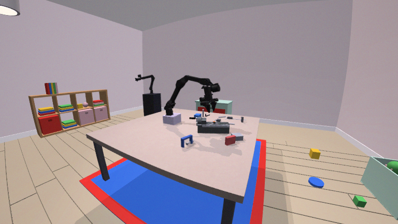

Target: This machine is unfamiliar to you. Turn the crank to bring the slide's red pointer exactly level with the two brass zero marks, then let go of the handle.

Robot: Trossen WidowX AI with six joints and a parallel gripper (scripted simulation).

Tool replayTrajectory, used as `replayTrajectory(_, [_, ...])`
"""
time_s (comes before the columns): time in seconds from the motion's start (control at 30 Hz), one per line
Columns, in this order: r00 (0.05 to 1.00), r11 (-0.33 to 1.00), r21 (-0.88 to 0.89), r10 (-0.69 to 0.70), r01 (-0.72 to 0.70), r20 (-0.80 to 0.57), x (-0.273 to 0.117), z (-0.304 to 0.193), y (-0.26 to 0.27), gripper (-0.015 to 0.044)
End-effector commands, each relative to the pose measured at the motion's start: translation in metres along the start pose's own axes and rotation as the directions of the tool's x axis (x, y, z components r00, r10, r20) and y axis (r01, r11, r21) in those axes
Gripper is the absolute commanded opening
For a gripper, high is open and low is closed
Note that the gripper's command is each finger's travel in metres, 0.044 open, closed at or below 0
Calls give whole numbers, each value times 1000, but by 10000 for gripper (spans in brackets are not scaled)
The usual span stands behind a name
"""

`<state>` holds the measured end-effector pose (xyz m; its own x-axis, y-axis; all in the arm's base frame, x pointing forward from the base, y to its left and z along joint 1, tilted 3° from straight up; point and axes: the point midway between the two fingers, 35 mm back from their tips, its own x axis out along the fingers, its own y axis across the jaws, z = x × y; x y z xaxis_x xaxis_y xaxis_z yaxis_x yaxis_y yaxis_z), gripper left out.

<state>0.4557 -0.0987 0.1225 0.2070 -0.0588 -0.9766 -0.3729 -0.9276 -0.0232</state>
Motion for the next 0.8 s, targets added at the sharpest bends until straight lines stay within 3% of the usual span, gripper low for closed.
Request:
replayTrajectory(0.0, [1000, 1000, 0, -1, 1, 0, 0, 0, 0, 394])
replayTrajectory(0.1, [1000, 1000, 0, -1, 1, 0, 0, 0, 0, 440])
replayTrajectory(0.63, [1000, 1000, 0, -1, 1, 0, 0, 0, 0, 20])
replayTrajectory(0.77, [1000, 1000, 0, -1, 1, 0, 0, 0, 0, 0])
